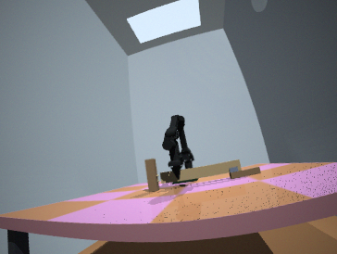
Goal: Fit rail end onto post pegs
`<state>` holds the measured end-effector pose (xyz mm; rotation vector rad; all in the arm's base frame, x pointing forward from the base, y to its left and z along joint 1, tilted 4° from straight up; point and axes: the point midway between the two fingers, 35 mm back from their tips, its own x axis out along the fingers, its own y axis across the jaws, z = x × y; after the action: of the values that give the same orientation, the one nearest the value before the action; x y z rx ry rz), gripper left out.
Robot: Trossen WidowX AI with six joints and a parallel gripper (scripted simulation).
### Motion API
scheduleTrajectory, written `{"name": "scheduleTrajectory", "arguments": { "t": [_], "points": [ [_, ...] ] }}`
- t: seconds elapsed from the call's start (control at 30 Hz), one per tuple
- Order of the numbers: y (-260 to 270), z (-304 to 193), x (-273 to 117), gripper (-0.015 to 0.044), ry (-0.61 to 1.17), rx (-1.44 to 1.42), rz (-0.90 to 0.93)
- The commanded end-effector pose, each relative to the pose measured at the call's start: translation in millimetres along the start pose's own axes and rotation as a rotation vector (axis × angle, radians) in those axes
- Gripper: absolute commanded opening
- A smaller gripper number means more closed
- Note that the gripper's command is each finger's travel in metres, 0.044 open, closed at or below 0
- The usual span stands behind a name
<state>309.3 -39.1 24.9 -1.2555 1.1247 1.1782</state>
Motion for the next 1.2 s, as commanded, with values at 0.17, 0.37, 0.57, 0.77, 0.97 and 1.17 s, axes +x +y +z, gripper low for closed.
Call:
{"name": "scheduleTrajectory", "arguments": {
  "t": [0.17,0.37,0.57,0.77,0.97,1.17],
  "points": [
    [-1,-4,0,0.0000,0.002,-0.003,-0.004],
    [-1,-5,0,0.0000,0.002,-0.003,-0.004],
    [-2,-7,-1,0.0000,0.002,-0.003,-0.004],
    [-1,-9,-1,0.0000,0.002,-0.003,-0.004],
    [-1,-11,-1,0.0000,0.002,-0.003,-0.004],
    [-1,-13,-1,0.0000,0.002,-0.003,-0.004]
  ]
}}
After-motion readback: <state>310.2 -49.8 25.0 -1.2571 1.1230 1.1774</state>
